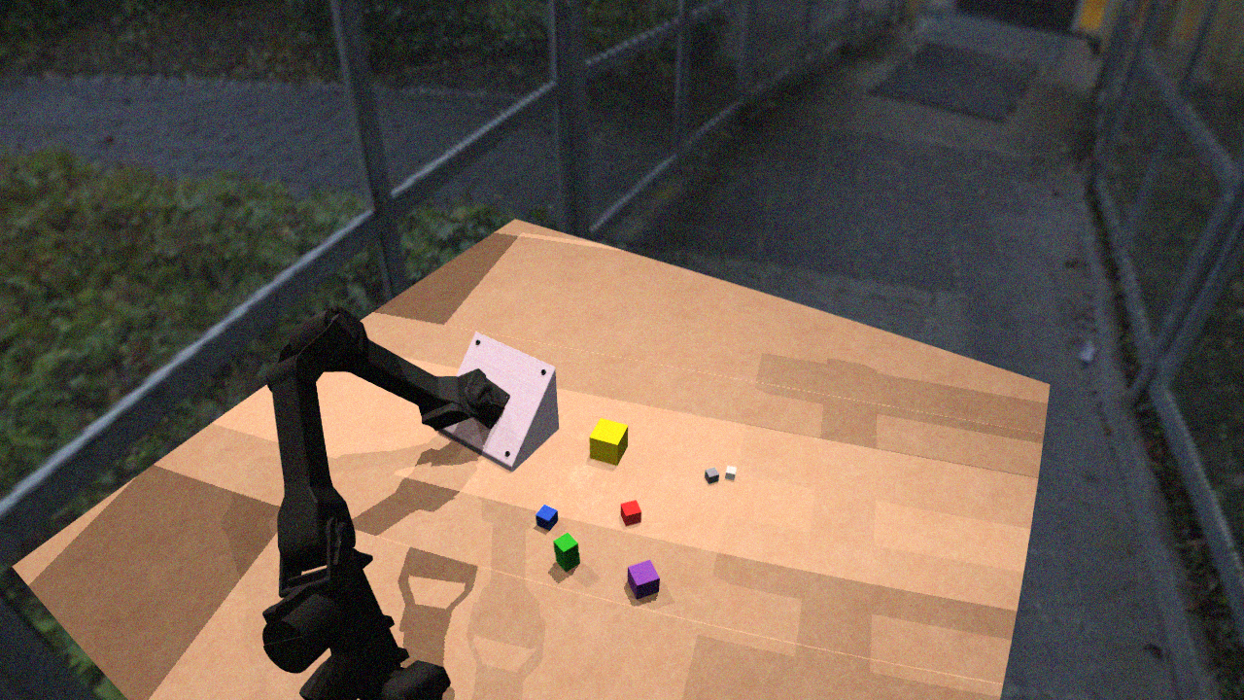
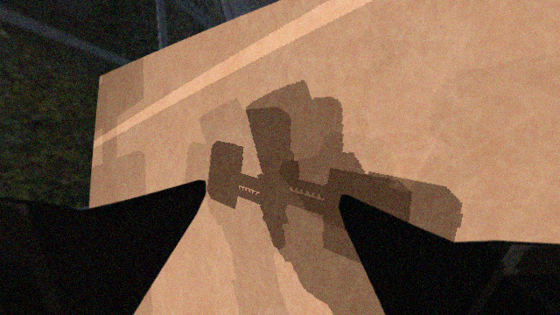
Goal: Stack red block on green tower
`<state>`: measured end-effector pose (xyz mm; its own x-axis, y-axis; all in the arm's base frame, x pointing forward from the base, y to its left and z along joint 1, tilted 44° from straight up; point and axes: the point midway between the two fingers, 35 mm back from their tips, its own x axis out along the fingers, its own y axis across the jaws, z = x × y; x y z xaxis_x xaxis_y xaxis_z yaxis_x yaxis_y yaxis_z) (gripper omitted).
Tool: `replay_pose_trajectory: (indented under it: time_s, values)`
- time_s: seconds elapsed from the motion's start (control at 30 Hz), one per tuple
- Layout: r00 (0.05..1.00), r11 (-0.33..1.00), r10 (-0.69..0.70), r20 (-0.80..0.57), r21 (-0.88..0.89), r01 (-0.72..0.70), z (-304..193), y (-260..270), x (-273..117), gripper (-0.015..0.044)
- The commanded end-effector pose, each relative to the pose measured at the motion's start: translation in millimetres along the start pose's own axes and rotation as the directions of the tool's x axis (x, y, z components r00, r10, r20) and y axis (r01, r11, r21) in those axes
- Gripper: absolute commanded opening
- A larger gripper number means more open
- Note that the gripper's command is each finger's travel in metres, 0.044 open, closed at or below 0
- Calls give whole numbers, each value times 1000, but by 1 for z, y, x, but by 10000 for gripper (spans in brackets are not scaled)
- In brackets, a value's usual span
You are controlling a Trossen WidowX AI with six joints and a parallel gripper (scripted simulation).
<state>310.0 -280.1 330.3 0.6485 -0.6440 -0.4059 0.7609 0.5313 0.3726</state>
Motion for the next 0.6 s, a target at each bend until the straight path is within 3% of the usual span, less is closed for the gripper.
replay_pose_trajectory:
  time_s: [0.0, 0.57]
  values:
    - [997, 1000, 8, -76, 1, -8, -30, 18, 10, 440]
    - [884, 980, -149, -443, -188, 71, -208, 80, 12, 440]
